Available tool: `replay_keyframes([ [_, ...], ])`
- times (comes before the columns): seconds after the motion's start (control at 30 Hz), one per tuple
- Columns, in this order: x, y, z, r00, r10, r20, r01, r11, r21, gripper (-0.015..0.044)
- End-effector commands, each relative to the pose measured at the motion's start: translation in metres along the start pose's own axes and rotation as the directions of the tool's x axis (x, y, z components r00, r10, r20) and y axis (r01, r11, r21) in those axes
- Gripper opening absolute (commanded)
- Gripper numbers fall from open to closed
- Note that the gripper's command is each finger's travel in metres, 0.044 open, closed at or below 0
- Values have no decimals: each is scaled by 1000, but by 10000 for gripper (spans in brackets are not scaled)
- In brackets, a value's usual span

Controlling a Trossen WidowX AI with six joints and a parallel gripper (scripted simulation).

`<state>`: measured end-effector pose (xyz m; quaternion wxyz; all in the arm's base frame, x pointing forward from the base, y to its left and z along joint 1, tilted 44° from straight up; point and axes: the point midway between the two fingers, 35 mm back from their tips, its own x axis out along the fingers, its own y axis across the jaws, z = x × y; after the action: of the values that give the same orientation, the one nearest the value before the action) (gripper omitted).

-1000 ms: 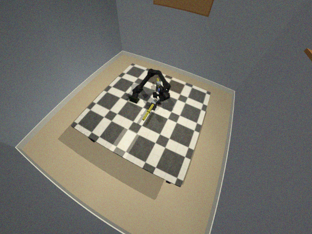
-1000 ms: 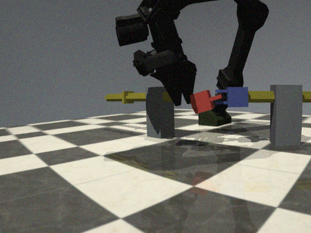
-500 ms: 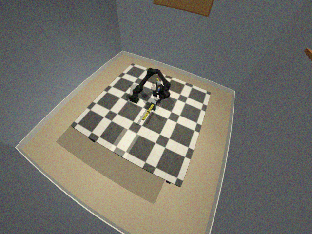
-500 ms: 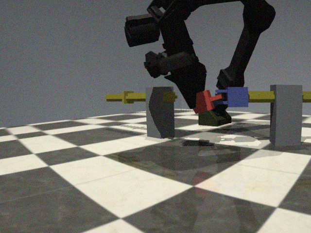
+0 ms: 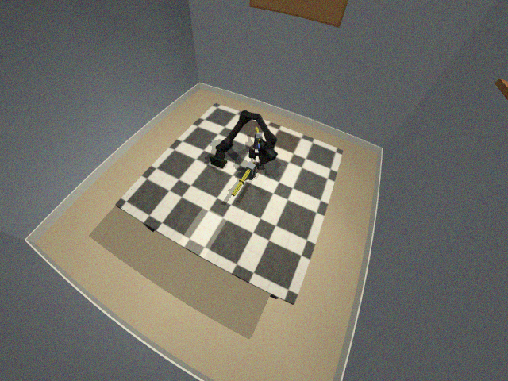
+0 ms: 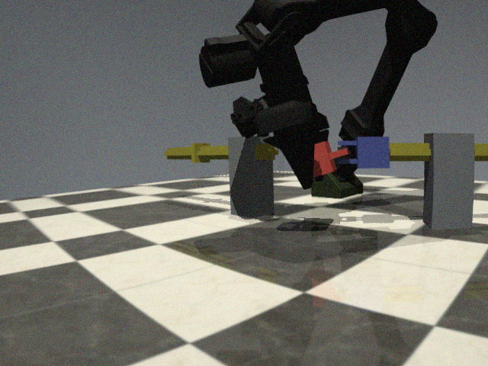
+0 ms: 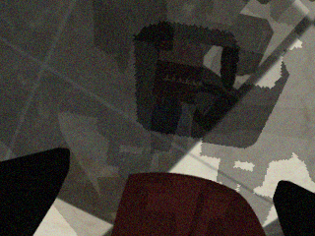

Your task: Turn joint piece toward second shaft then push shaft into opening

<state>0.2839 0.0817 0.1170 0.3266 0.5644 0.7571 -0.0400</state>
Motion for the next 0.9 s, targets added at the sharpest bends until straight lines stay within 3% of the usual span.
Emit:
replay_keyframes([
  [0.0,7,-2,-1,1000,-2,-7,2,1000,11,440],
  [0.1,10,-2,-1,1000,-2,-8,2,1000,11,440],
  [0.43,10,-2,-1,1000,-2,-8,2,1000,11,182],
  [0.87,10,-2,-1,1000,-2,-8,2,1000,11,182],
])
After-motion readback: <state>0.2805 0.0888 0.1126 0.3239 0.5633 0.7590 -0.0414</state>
